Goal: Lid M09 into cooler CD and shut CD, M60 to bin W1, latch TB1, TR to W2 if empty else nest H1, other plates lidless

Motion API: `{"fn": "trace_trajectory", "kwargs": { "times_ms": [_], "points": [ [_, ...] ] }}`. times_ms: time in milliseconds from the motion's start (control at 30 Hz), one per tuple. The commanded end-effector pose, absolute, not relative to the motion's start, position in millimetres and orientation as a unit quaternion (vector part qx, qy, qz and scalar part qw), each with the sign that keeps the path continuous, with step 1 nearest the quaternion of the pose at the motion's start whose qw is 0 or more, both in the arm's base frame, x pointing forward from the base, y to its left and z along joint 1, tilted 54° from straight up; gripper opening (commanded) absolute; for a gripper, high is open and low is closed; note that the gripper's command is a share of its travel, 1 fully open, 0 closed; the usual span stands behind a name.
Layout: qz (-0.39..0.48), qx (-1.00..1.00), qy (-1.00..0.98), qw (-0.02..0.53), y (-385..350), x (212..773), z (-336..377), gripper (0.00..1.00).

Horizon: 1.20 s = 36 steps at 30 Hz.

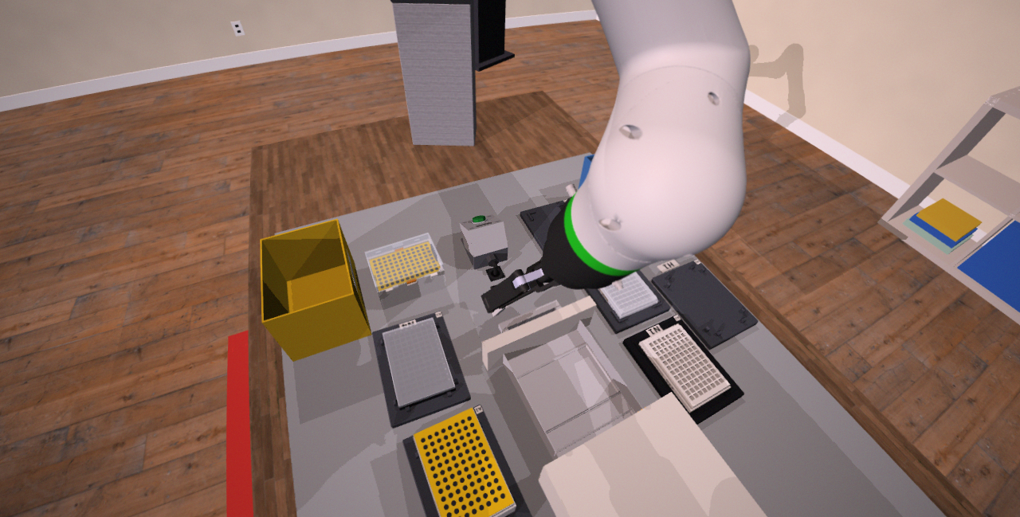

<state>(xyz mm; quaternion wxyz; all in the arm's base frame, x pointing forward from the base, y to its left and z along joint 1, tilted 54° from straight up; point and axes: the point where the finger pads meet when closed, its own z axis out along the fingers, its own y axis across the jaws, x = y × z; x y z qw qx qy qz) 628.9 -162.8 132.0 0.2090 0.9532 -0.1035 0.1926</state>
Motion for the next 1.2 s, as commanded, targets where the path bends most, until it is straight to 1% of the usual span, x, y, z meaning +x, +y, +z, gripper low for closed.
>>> {"fn": "trace_trajectory", "kwargs": {
  "times_ms": [0,1167],
  "points": [
    [0.193,0.953,-0.103,0.209,-161.2,626.8,134.0,0.87],
    [0.193,0.953,-0.103,0.209,-142.7,598.9,158.2,0.87]
  ]
}}
